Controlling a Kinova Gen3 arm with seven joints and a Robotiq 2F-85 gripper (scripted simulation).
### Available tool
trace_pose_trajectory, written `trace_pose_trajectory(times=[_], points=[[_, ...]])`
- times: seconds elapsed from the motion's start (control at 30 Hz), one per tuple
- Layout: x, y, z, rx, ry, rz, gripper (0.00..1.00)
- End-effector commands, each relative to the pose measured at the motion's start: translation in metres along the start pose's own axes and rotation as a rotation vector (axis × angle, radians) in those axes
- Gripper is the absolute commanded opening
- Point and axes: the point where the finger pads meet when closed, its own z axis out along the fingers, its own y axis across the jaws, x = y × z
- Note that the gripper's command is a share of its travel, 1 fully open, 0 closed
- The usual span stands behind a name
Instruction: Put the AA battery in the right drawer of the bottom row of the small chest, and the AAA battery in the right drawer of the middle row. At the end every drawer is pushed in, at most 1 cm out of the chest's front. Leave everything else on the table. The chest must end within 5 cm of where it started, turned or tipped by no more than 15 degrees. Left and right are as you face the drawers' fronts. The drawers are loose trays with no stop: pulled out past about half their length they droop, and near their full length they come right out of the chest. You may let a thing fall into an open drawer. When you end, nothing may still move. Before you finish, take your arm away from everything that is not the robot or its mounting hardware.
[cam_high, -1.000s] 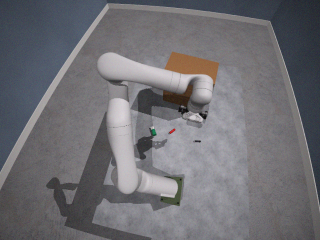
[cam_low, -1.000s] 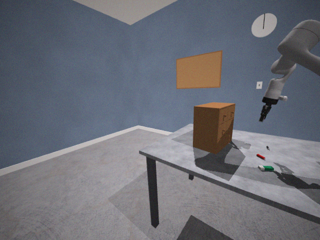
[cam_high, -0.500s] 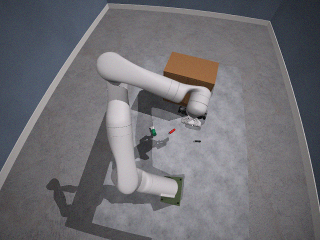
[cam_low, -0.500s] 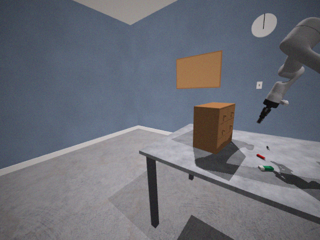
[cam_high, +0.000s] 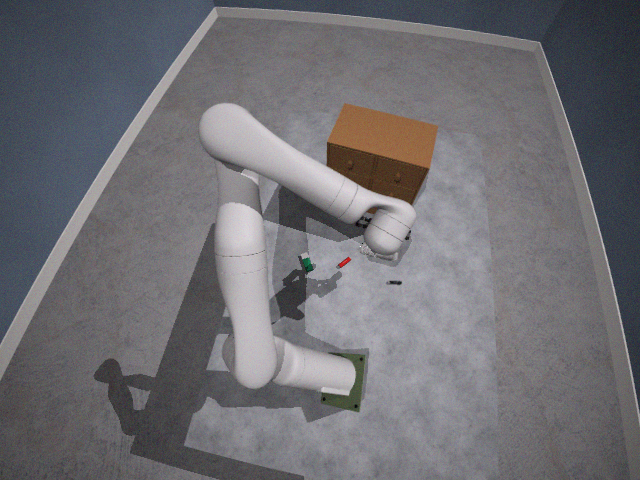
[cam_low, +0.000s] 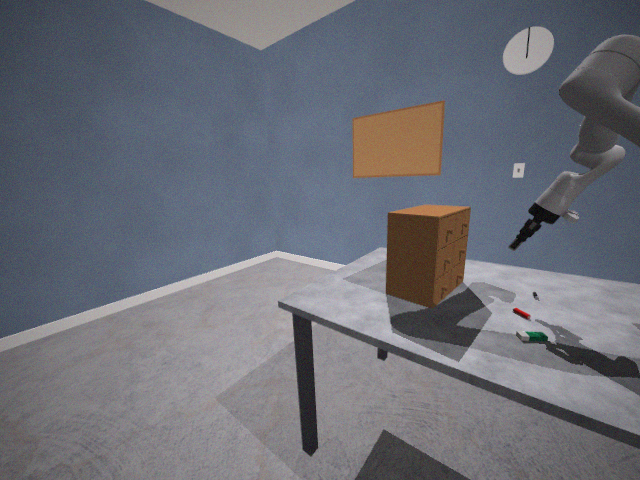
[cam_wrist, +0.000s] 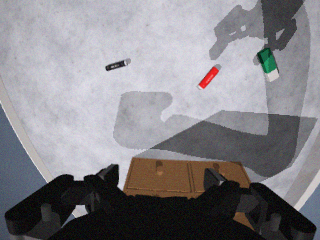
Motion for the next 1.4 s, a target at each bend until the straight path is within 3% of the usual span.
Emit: trace_pose_trajectory(times=[0.0,1.37], points=[[0.005,-0.001,0.002,-0.001,-0.022,0.016,1.0],[-0.002,-0.001,0.044,0.002,-0.427,0.016,1.0]])
